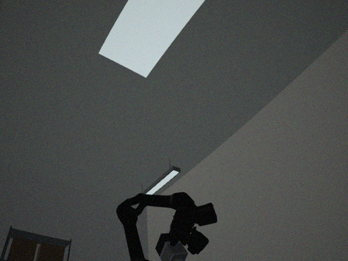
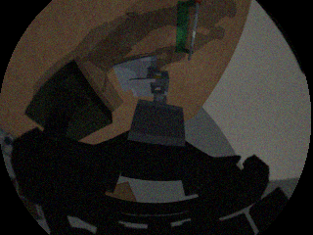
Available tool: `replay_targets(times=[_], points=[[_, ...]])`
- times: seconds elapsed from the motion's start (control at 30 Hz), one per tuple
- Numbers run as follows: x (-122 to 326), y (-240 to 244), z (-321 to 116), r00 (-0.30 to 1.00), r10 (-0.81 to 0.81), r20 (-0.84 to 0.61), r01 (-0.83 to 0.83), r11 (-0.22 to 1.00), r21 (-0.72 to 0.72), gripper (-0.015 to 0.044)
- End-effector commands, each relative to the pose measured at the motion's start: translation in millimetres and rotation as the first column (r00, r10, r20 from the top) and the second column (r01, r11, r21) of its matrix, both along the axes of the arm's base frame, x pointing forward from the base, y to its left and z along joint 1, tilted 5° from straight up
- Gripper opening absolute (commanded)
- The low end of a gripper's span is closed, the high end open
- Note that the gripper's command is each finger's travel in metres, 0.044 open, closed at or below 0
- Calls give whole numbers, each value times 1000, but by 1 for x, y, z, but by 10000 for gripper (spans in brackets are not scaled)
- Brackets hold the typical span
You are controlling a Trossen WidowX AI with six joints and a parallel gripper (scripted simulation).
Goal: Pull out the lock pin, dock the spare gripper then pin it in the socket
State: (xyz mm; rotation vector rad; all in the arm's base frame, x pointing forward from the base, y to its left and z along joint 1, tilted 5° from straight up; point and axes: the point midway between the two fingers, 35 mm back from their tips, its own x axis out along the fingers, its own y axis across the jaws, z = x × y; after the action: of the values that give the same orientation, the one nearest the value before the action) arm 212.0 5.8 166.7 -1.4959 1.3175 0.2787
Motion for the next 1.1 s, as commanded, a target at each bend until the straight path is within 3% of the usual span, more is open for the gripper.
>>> replay_targets(times=[0.0, 0.2, 1.07], points=[[-3, 1, 6, 999, 47, -11, -47, 997, -55, 0], [-8, 5, 11, 992, 120, -45, -125, 984, -129, 0], [8, 5, -16, 991, 126, -42, -131, 982, -137, 0]])
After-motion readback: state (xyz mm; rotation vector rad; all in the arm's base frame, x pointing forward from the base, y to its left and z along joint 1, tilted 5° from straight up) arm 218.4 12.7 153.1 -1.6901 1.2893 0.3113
